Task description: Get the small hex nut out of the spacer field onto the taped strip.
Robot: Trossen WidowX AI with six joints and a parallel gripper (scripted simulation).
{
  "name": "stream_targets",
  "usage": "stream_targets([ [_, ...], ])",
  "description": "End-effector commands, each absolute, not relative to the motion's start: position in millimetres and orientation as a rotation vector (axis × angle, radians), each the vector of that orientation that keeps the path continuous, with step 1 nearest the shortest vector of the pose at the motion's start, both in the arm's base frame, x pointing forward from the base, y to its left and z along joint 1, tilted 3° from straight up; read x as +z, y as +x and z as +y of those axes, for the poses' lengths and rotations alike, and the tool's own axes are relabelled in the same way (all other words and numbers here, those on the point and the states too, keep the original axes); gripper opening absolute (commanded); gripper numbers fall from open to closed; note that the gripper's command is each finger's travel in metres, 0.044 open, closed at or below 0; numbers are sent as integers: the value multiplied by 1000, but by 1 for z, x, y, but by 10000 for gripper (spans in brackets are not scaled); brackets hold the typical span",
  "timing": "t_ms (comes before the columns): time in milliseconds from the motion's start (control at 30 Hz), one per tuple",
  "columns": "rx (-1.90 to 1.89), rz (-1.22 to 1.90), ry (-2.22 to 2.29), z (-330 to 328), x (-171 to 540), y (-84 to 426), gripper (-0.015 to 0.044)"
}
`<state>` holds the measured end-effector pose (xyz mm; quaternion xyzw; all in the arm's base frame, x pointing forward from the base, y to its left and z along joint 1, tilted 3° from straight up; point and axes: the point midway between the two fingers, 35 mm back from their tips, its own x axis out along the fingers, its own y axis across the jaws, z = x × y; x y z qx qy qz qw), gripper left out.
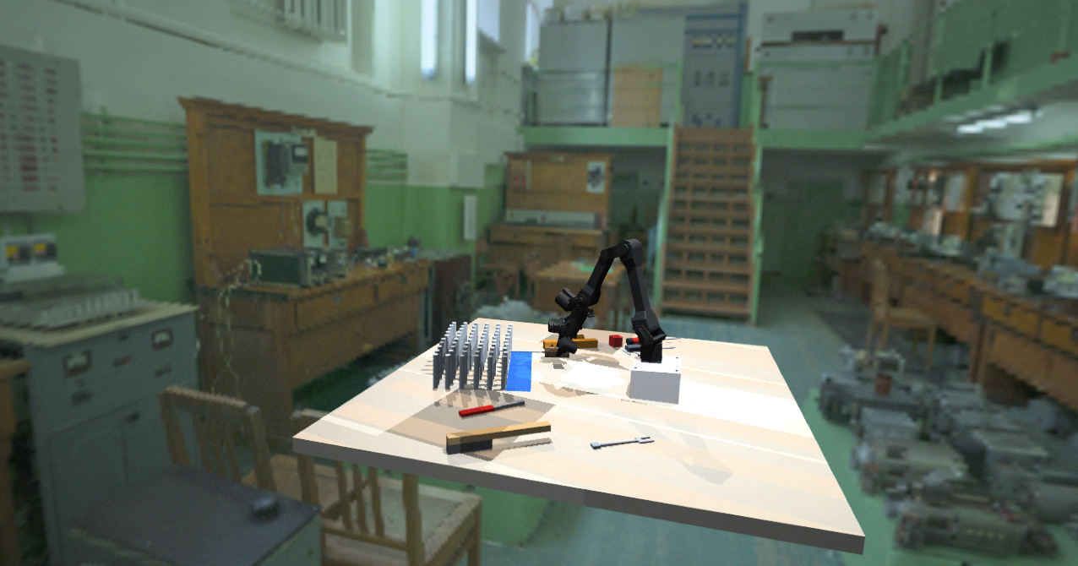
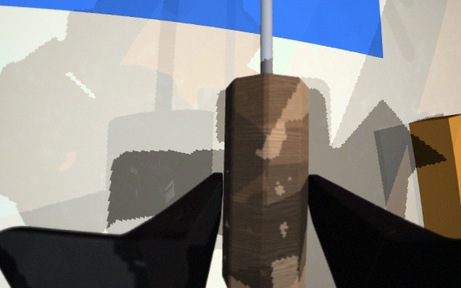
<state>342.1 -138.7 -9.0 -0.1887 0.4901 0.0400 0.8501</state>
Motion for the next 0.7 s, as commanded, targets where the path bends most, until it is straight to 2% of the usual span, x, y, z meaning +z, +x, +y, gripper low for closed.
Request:
stream_targets([
  [0, 79, 1030, -396, -139, -8, 347, 0],
  [667, 79, 1028, -395, -135, -6, 362, 0],
])
